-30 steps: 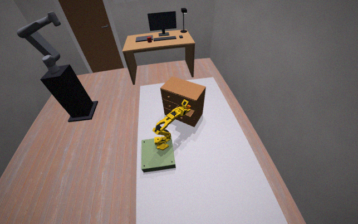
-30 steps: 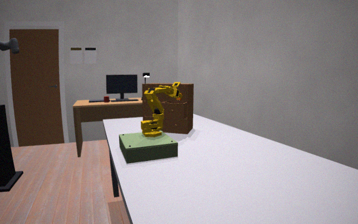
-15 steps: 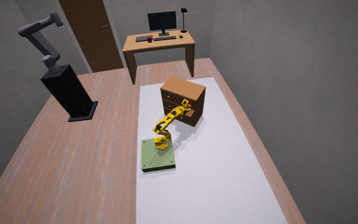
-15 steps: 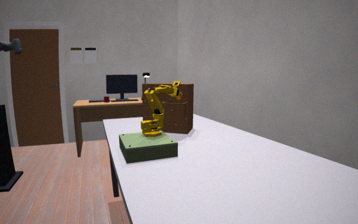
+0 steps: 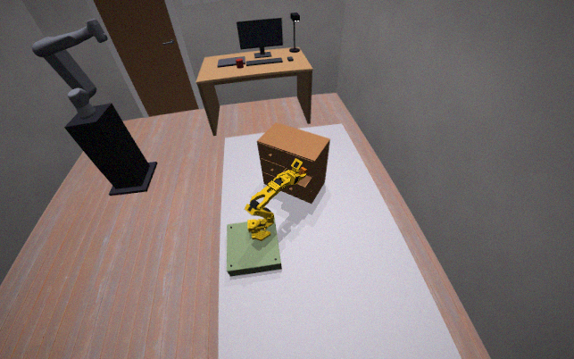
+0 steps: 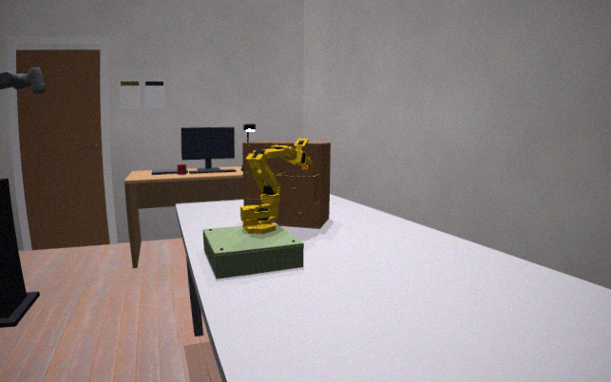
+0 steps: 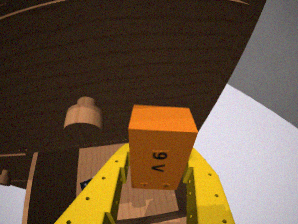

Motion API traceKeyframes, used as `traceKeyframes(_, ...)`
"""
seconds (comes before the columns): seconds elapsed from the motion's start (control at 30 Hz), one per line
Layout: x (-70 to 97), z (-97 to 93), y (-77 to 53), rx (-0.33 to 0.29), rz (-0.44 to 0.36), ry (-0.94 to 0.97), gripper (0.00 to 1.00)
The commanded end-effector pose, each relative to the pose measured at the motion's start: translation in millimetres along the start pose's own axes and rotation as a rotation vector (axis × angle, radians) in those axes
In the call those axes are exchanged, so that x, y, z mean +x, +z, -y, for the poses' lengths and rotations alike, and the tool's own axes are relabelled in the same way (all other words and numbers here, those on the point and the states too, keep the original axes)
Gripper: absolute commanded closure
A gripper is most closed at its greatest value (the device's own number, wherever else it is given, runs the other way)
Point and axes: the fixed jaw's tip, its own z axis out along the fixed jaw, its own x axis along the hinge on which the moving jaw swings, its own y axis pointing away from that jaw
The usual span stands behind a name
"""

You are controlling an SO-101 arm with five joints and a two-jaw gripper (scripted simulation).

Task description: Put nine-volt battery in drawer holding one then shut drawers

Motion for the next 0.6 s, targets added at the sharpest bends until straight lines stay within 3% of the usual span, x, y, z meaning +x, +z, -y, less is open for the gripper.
traceKeyframes(0.0,-1.5,2.2,-0.1,0.007,0.003,-0.005,1.0)
traceKeyframes(0.57,0.8,2.4,-0.2,0.008,0.003,-0.004,1.0)
